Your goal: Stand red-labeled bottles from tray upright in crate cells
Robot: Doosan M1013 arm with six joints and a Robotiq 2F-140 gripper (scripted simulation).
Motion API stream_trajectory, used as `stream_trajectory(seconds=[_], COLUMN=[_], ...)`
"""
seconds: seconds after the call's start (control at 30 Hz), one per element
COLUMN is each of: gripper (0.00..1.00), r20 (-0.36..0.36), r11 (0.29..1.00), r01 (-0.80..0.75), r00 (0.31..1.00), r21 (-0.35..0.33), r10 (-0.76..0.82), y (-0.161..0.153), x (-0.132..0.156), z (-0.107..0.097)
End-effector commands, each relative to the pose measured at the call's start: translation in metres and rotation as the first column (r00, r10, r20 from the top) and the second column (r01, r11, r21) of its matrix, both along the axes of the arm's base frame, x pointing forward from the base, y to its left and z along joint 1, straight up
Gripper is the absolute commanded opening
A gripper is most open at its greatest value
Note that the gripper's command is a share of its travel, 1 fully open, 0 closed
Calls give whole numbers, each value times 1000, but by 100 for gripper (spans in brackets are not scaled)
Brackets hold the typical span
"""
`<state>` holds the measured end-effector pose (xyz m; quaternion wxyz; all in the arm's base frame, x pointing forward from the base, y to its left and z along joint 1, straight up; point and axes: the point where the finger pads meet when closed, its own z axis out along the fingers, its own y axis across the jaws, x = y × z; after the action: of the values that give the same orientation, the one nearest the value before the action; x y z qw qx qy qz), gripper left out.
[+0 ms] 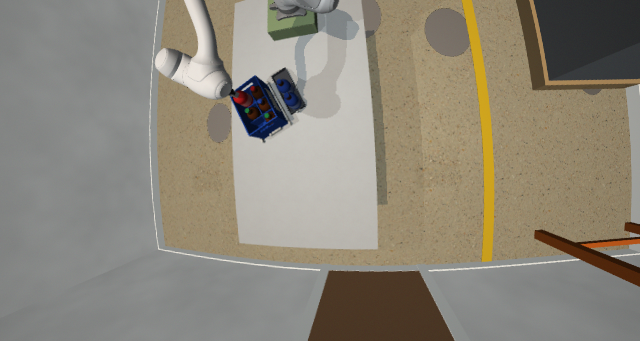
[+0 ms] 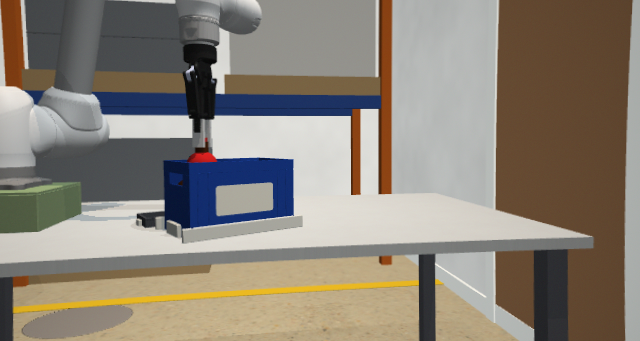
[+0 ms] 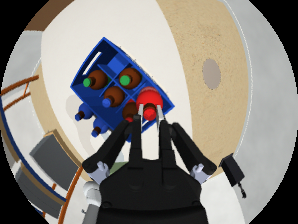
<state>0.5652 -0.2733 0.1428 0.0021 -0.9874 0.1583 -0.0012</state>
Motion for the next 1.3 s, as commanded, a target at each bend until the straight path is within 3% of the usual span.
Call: stream_trajectory(seconds=[0.0, 1.27], gripper=[0, 0], r20=[0, 0], r11=[1000, 1000], r01=[0, 0], r00=[1000, 1000], r21=[0, 0], r10=[0, 0], y=[0, 0], x=[0, 0], z=[-2, -9])
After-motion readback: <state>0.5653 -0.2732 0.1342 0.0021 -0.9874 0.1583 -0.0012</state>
